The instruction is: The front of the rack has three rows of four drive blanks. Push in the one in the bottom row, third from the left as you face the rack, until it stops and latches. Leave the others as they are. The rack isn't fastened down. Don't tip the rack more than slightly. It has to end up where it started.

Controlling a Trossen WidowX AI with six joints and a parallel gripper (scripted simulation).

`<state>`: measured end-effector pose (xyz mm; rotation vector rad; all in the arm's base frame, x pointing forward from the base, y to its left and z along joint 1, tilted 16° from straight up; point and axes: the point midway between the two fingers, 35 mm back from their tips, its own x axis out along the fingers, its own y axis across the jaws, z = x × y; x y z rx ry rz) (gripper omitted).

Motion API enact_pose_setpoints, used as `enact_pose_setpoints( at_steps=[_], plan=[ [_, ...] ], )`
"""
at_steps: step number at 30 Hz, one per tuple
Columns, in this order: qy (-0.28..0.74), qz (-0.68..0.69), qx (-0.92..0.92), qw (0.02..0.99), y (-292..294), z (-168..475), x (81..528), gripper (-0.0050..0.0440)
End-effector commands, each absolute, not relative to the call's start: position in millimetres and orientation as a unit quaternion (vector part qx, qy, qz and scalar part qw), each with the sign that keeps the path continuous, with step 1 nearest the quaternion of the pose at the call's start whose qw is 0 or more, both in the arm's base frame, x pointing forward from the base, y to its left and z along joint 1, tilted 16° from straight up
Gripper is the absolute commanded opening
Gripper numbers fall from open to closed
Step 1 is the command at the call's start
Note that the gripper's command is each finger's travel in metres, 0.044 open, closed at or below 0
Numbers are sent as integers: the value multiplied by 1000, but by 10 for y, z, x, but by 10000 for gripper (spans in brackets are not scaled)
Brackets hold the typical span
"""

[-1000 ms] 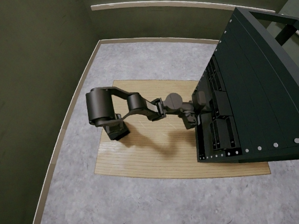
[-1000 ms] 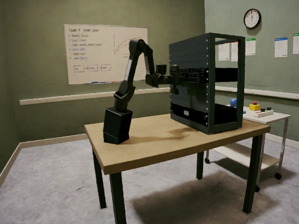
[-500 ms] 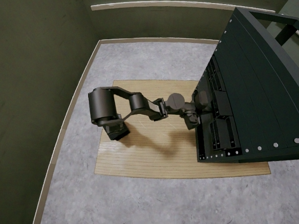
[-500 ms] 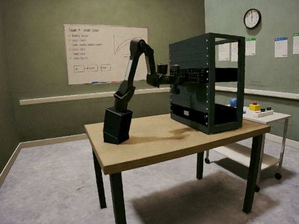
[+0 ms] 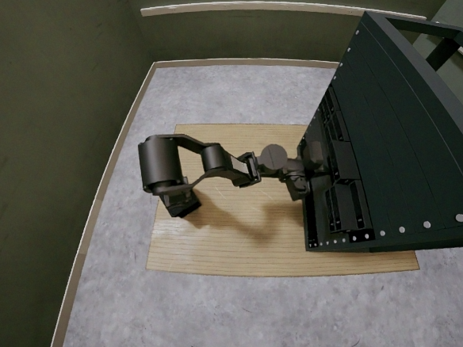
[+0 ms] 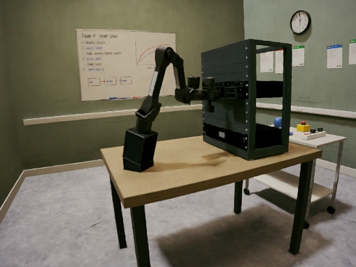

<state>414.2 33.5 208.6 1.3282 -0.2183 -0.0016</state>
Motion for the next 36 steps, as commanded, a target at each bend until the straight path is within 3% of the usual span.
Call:
enact_pose_setpoints(
  at_steps=[1,36],
  plan=[
    [-108,7,619,778,338,2169,4192,-50],
    [-108,7,619,778,333,2175,4257,-50]
  ],
)
